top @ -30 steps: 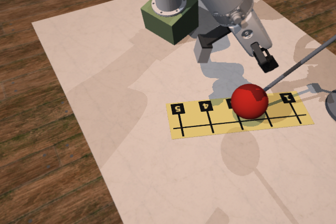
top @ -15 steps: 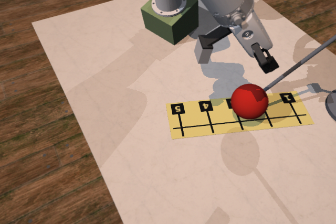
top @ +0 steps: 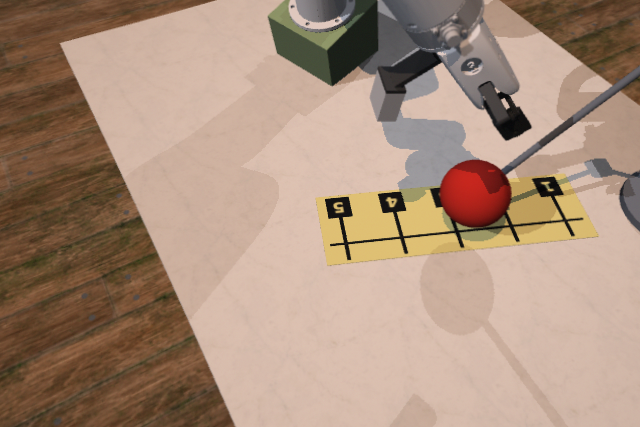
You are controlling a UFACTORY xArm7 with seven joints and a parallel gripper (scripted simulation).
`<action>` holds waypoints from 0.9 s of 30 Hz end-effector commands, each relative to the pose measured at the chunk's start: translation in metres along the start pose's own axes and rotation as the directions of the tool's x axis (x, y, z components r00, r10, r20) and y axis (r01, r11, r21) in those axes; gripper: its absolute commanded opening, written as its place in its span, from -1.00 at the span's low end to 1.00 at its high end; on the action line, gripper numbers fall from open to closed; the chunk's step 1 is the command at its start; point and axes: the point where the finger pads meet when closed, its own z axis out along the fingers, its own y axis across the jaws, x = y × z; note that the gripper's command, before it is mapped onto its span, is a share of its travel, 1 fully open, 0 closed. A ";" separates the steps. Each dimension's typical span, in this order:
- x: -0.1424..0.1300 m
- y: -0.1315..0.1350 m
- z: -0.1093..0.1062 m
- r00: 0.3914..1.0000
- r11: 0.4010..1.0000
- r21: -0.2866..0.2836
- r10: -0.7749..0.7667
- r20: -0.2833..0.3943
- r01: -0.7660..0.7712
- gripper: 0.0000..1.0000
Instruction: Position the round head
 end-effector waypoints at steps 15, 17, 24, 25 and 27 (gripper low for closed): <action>-0.003 -0.001 -0.001 1.000 1.000 0.003 -0.002 -0.013 0.002 1.00; -0.006 0.000 0.000 0.999 1.000 0.003 -0.002 -0.038 0.002 1.00; -0.017 0.001 0.003 0.992 1.000 0.001 -0.001 -0.128 0.001 1.00; -0.019 0.001 0.003 0.990 1.000 0.001 -0.001 -0.141 0.001 1.00; -0.022 0.002 0.004 0.986 1.000 0.001 0.000 -0.166 0.000 1.00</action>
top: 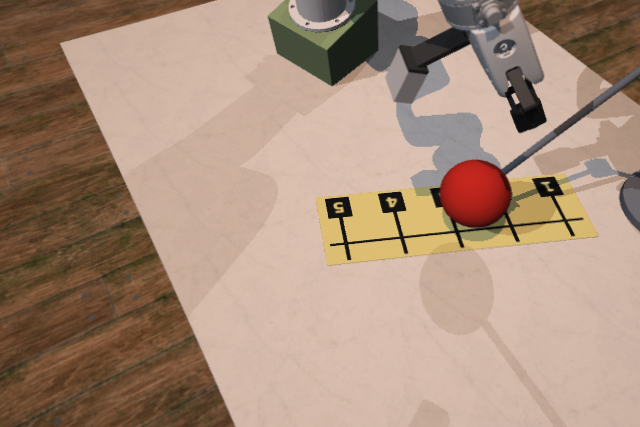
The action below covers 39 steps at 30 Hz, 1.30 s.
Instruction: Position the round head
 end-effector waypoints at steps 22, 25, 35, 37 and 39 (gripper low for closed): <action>-0.005 0.000 0.042 0.999 1.000 0.002 -0.001 -0.053 0.001 1.00; -0.005 0.000 0.049 0.999 1.000 0.001 -0.001 -0.054 0.001 1.00; -0.003 0.001 0.075 0.998 1.000 -0.001 0.000 -0.058 0.000 1.00; -0.003 0.001 0.077 0.998 1.000 -0.002 0.000 -0.058 0.000 1.00; -0.003 0.001 0.080 0.998 1.000 -0.002 0.000 -0.059 0.000 1.00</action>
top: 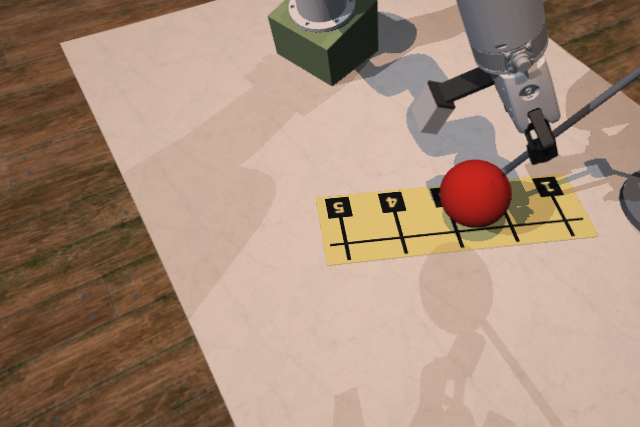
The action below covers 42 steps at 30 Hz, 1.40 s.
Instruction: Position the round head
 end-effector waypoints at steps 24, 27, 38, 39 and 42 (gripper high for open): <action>-0.001 -0.002 0.040 1.000 1.000 0.004 -0.001 -0.005 0.001 1.00; -0.002 -0.003 0.041 1.000 1.000 0.005 -0.001 -0.006 0.001 1.00; -0.002 -0.003 0.042 1.000 1.000 0.006 -0.001 -0.006 0.001 -1.00; -0.002 -0.003 0.042 1.000 1.000 0.006 -0.001 -0.006 0.001 -1.00; -0.002 -0.003 0.042 1.000 1.000 0.006 -0.001 -0.006 0.001 -1.00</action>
